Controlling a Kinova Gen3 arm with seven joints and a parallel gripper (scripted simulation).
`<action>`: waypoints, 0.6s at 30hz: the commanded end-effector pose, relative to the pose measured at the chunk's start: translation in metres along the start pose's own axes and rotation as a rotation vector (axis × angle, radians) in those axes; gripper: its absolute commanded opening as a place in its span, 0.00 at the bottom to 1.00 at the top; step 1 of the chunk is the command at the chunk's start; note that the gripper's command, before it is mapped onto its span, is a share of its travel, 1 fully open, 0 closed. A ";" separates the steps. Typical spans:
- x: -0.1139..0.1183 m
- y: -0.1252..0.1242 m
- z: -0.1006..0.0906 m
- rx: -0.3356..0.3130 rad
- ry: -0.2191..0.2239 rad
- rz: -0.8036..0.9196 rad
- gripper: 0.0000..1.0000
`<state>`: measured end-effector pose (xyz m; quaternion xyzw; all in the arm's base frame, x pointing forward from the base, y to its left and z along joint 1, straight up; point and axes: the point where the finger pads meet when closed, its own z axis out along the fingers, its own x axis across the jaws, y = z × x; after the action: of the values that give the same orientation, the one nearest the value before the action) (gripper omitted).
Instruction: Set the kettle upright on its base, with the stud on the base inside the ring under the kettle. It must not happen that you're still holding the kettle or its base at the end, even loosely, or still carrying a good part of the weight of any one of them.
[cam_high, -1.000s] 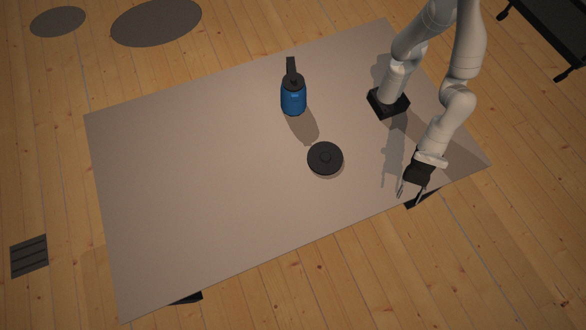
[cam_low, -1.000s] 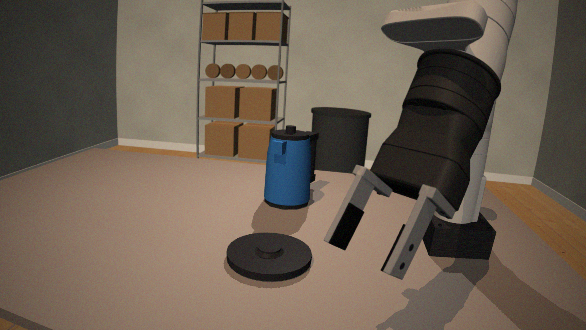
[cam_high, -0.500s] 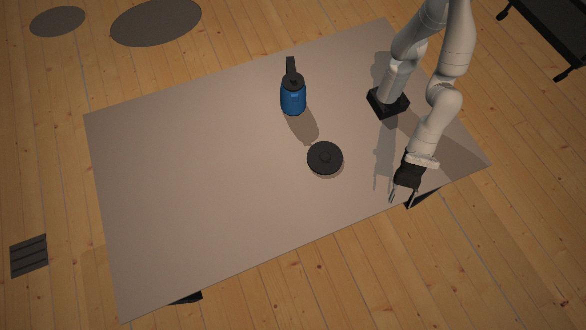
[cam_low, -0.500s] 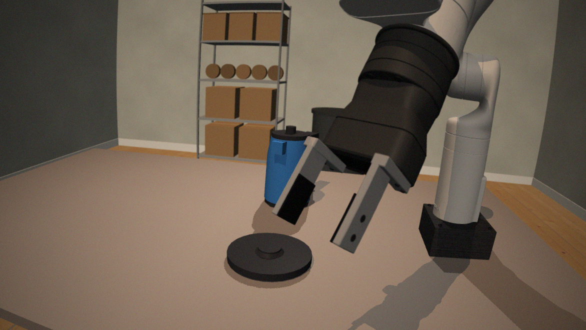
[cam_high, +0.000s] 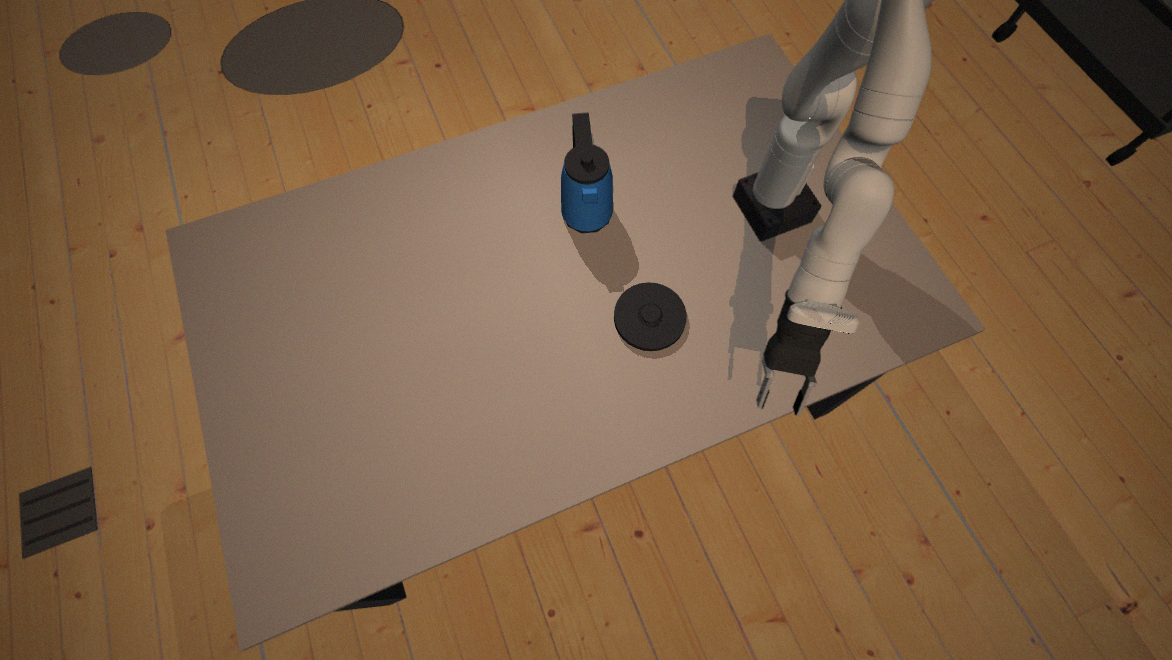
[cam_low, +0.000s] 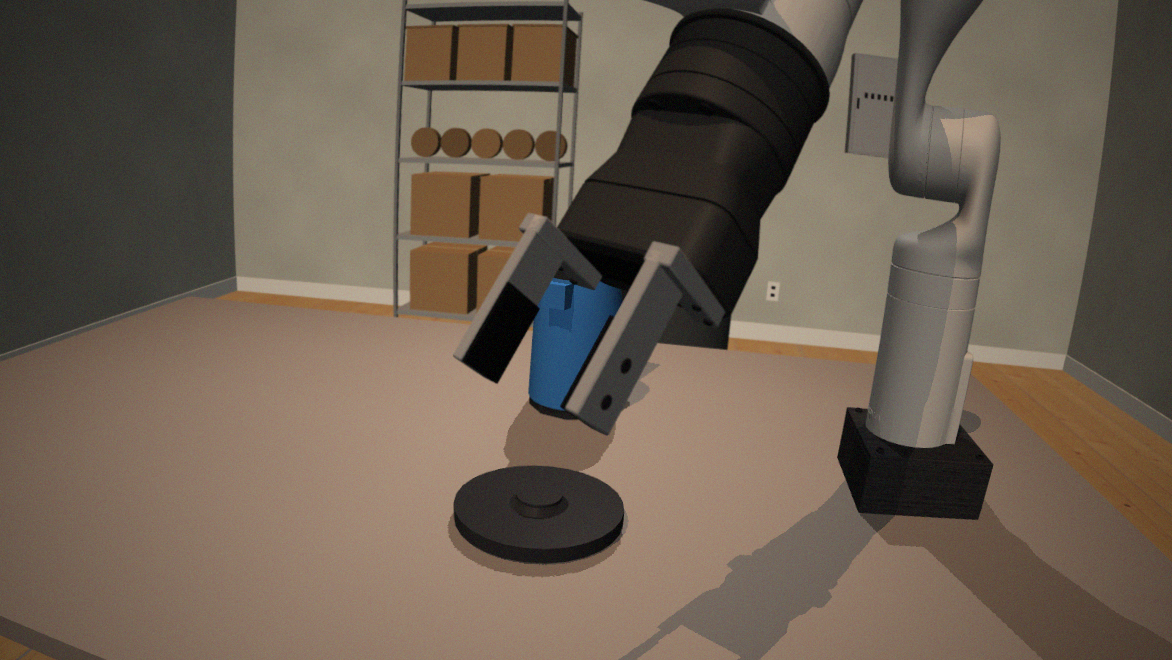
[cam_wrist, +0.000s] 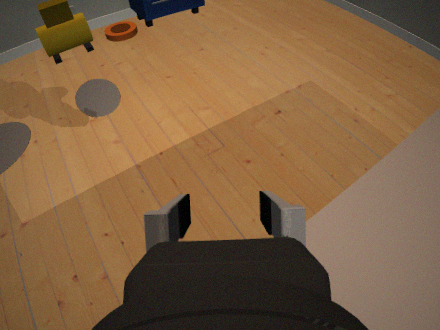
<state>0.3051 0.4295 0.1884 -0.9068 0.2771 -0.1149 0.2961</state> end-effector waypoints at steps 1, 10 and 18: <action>0.013 -0.005 -0.004 -0.005 0.006 -0.004 1.00; 0.034 -0.007 -0.011 -0.009 0.004 -0.059 1.00; 0.059 -0.005 -0.020 -0.024 0.004 -0.119 1.00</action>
<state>0.3459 0.3905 0.2047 -0.9195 0.2257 -0.1340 0.2925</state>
